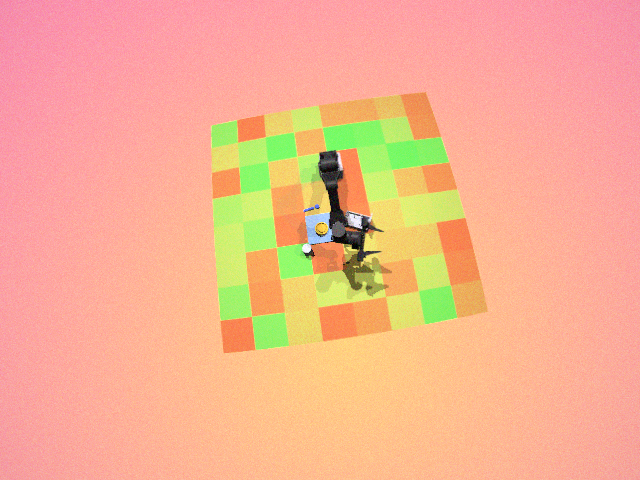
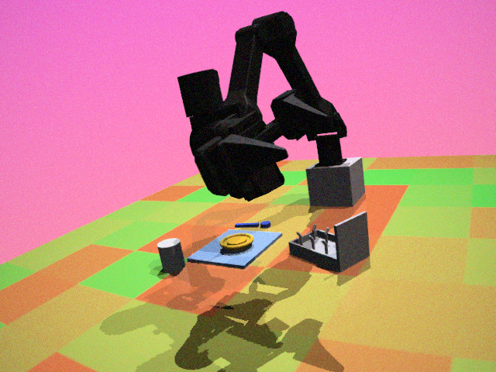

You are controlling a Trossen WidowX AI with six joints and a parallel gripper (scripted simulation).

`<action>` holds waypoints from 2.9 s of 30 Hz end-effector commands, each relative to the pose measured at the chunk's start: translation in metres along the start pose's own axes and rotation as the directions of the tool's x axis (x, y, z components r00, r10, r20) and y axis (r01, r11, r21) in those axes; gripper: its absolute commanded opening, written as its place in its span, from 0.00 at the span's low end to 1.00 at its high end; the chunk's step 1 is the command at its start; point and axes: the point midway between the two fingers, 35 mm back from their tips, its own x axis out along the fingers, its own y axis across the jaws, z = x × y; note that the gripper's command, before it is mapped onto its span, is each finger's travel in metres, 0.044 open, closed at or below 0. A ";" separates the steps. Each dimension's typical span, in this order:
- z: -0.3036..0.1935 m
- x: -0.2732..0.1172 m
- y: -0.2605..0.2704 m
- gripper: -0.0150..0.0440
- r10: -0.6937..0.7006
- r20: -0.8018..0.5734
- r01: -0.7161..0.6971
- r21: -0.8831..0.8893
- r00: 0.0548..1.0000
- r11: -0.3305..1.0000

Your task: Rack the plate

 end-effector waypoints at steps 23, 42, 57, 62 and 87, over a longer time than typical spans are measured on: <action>-0.008 -0.022 0.039 0.93 0.268 0.060 -0.244 0.632 0.962 0.736; -0.002 -0.054 0.061 0.93 0.469 0.195 -0.309 0.934 0.861 0.179; 0.009 -0.085 0.066 0.93 0.576 0.344 -0.201 0.933 0.742 -0.299; 0.013 -0.097 0.065 0.93 0.598 0.400 -0.134 0.888 0.695 -0.439; 0.036 -0.162 0.033 0.93 0.594 0.690 0.367 0.471 0.414 -0.802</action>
